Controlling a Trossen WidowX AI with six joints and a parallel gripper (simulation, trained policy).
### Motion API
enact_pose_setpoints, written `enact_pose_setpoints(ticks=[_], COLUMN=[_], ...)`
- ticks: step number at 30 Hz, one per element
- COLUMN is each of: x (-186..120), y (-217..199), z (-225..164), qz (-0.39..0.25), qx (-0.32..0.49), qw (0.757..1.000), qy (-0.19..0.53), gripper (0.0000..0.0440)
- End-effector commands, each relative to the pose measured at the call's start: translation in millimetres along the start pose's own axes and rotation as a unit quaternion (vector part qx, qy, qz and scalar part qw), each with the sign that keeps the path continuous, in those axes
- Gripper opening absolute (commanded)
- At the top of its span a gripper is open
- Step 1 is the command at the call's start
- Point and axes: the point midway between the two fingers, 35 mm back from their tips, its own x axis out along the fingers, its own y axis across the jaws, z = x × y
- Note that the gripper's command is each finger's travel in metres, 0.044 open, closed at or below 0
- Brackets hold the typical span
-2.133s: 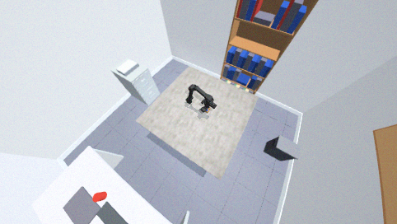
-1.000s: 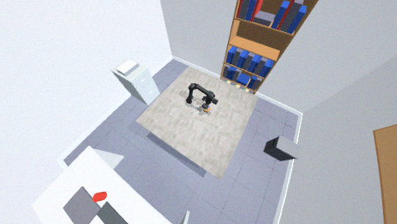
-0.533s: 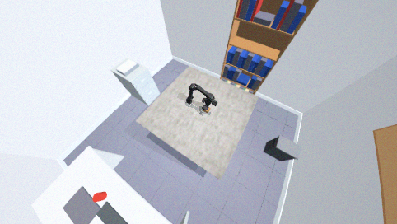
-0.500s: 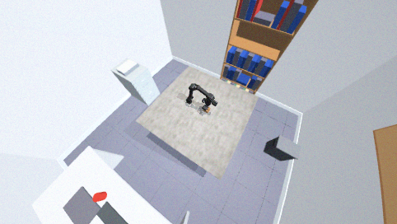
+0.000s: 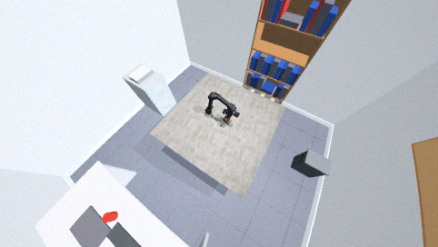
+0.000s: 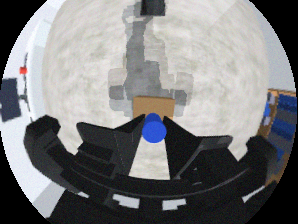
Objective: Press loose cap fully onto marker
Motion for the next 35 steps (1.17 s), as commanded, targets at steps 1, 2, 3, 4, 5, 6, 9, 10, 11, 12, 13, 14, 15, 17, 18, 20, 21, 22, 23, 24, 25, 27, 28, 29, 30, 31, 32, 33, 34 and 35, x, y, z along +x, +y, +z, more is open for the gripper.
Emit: enact_pose_setpoints(ticks=[1, 2, 3, 4, 5, 6, 9, 10, 11, 12, 13, 14, 15, 17, 18, 20, 21, 22, 23, 24, 25, 27, 28, 29, 30, 31, 32, 33, 34, 35], x=[12, 12, 12, 12, 12, 12, 10, 9, 8, 8, 8, 7, 7, 7, 6, 5, 3, 1, -1, -4, -7, -14, -17, -20, -22, -25, -27, -30, -33, -35], y=[-2, -2, -2, -2, -2, -3, -3, -4, -4, -4, -4, -4, -4, -4, -4, -5, -5, -5, -5, -6, -6, -6, -6, -6, -6, -6, -5, -5, -5, -4], z=[13, 13, 13, 14, 14, 14, 22, 24, 25, 27, 28, 29, 30, 32, 32, 33, 32, 32, 32, 31, 31, 30, 30, 30, 30, 30, 30, 30, 31, 31], qz=[-0.007, -0.007, -0.007, -0.007, -0.007, -0.008, -0.013, -0.014, -0.016, -0.017, -0.018, -0.018, -0.019, -0.021, -0.022, -0.023, -0.024, -0.025, -0.027, -0.028, -0.029, -0.031, -0.031, -0.032, -0.032, -0.032, -0.033, -0.033, -0.033, -0.034], qx=[-0.005, -0.005, -0.005, -0.005, -0.005, -0.006, -0.011, -0.013, -0.014, -0.016, -0.017, -0.019, -0.021, -0.024, -0.026, -0.029, -0.03, -0.031, -0.031, -0.031, -0.031, -0.031, -0.031, -0.031, -0.03, -0.03, -0.029, -0.029, -0.028, -0.027], qw=[0.999, 0.999, 0.999, 0.999, 0.999, 0.999, 0.999, 0.999, 0.999, 0.999, 0.999, 0.999, 0.999, 0.999, 0.999, 0.999, 0.999, 0.999, 0.999, 0.999, 0.999, 0.999, 0.999, 0.999, 0.999, 0.999, 0.999, 0.999, 0.999, 0.998], qy=[-0.035, -0.035, -0.035, -0.035, -0.035, -0.036, -0.043, -0.044, -0.044, -0.044, -0.044, -0.043, -0.042, -0.039, -0.037, -0.03, -0.025, -0.02, -0.015, -0.01, -0.004, 0.006, 0.011, 0.015, 0.019, 0.022, 0.025, 0.029, 0.032, 0.034], gripper=[0.012, 0.0126, 0.0131, 0.0137, 0.0143, 0.0153, 0.019, 0.0206, 0.0228, 0.0253, 0.028, 0.0306, 0.0332, 0.0384, 0.0408, 0.044, 0.044, 0.044, 0.044, 0.044, 0.044, 0.044, 0.044, 0.044, 0.044, 0.044, 0.044, 0.044, 0.044, 0.044])
